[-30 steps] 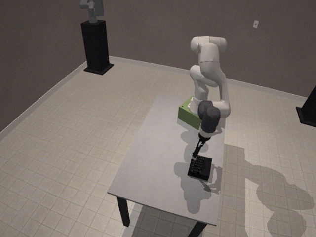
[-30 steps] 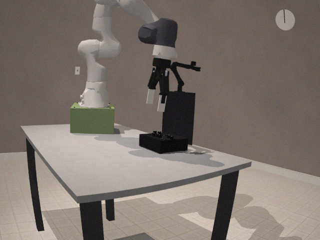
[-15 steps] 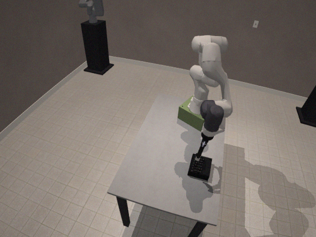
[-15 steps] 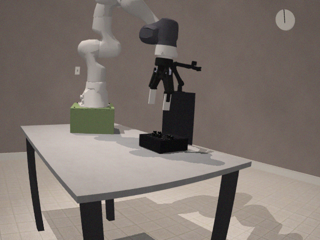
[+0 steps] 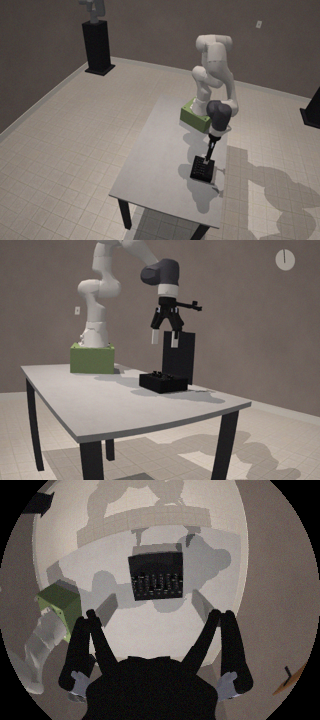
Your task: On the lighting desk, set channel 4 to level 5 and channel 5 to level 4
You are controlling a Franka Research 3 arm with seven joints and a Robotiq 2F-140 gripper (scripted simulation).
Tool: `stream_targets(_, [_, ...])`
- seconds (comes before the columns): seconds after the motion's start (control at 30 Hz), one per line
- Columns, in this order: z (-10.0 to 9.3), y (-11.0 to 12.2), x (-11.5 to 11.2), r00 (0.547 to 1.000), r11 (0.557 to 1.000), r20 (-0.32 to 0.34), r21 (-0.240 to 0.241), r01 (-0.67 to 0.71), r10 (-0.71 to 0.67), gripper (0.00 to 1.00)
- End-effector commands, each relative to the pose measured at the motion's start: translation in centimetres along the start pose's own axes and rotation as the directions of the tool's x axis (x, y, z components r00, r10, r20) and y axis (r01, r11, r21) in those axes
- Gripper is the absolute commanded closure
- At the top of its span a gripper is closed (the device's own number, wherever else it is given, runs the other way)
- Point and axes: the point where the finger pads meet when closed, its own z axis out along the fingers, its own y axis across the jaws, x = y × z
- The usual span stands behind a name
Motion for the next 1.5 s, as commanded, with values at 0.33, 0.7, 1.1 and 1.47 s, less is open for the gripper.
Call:
stream_targets(0.33, [-0.1,0.4,0.1,0.999,0.999,-0.009,-0.018,0.047,-0.047,0.00])
stream_targets(0.7, [-0.1,0.4,0.1,0.999,0.999,-0.009,-0.018,0.047,-0.047,0.00])
stream_targets(1.1, [3.4,0.6,-6.5,0.998,0.998,0.040,-0.005,0.058,-0.057,0.00])
stream_targets(1.47, [5.6,0.1,-10.6,0.995,0.998,0.067,0.009,0.069,-0.069,0.00])
